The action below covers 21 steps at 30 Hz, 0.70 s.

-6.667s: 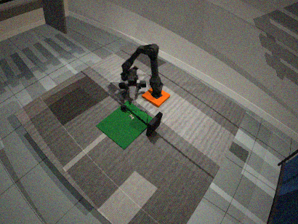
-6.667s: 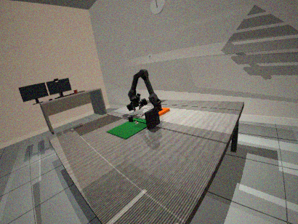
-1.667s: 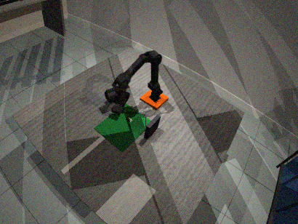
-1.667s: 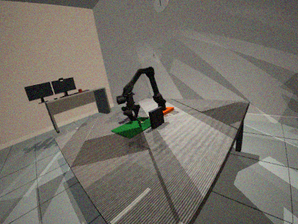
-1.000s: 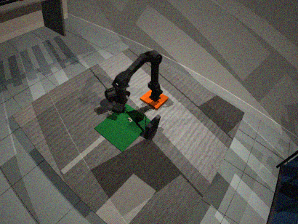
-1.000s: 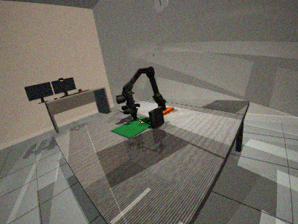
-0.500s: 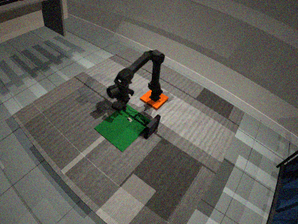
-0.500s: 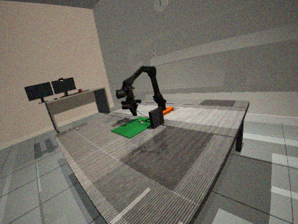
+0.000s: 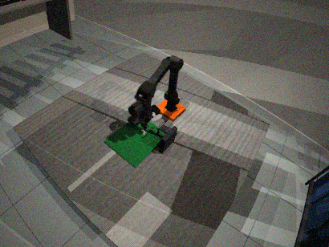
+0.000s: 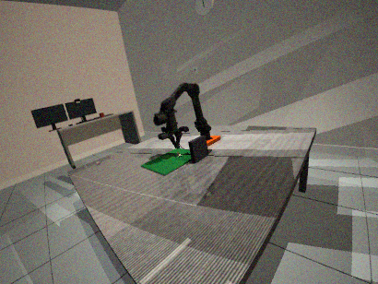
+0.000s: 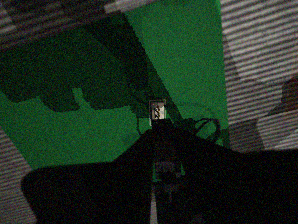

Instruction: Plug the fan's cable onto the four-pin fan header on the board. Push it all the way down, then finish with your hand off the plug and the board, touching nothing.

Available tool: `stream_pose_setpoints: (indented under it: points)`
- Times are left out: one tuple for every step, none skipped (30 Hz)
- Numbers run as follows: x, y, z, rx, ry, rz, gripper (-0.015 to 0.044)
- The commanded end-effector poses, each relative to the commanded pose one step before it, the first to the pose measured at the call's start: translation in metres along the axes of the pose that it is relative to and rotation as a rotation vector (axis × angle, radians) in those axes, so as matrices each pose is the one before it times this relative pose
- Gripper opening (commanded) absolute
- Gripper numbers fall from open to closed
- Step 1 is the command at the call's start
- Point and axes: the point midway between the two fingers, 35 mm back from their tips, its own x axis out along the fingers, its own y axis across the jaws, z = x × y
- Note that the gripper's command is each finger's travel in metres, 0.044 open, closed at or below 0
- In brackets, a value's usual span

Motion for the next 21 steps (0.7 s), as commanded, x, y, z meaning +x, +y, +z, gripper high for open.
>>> stream_pose_setpoints:
  points:
    - [0.00083, -0.00084, -0.00201, 0.0355, -0.0046, 0.00202, 0.0]
    - [0.0, 0.0, 0.0, 0.0, 0.0, 0.0, 0.0]
    - [0.0, 0.0, 0.0, 0.0, 0.0, 0.0, 0.0]
    - [0.0, 0.0, 0.0, 0.0, 0.0, 0.0, 0.0]
    - [0.0, 0.0, 0.0, 0.0, 0.0, 0.0, 0.0]
    - [-0.00096, 0.00018, 0.00224, 0.004, -0.00021, 0.00003, 0.0]
    - [-0.00068, 0.00012, 0.00158, 0.0028, -0.00015, 0.00002, 0.0]
    - [-0.00028, 0.00005, 0.00066, 0.0012, -0.00006, 0.00001, 0.0]
    - [0.0, 0.0, 0.0, 0.0, 0.0, 0.0, 0.0]
    - [0.0, 0.0, 0.0, 0.0, 0.0, 0.0, 0.0]
    - [0.0, 0.0, 0.0, 0.0, 0.0, 0.0, 0.0]
    - [0.0, 0.0, 0.0, 0.0, 0.0, 0.0, 0.0]
    - [0.0, 0.0, 0.0, 0.0, 0.0, 0.0, 0.0]
    - [0.0, 0.0, 0.0, 0.0, 0.0, 0.0, 0.0]
    - [0.0, 0.0, 0.0, 0.0, 0.0, 0.0, 0.0]
    - [0.00004, 0.00005, 0.00128, 0.0, -0.00012, 0.00001, 0.0]
    - [0.00004, 0.00004, 0.00128, 0.0, -0.00012, 0.00001, 0.0]
    - [0.0, 0.0, 0.0, 0.0, 0.0, 0.0, 0.0]
    - [0.0, 0.0, 0.0, 0.0, 0.0, 0.0, 0.0]
    - [0.0, 0.0, 0.0, 0.0, 0.0, 0.0, 0.0]
    - [0.0, 0.0, 0.0, 0.0, 0.0, 0.0, 0.0]
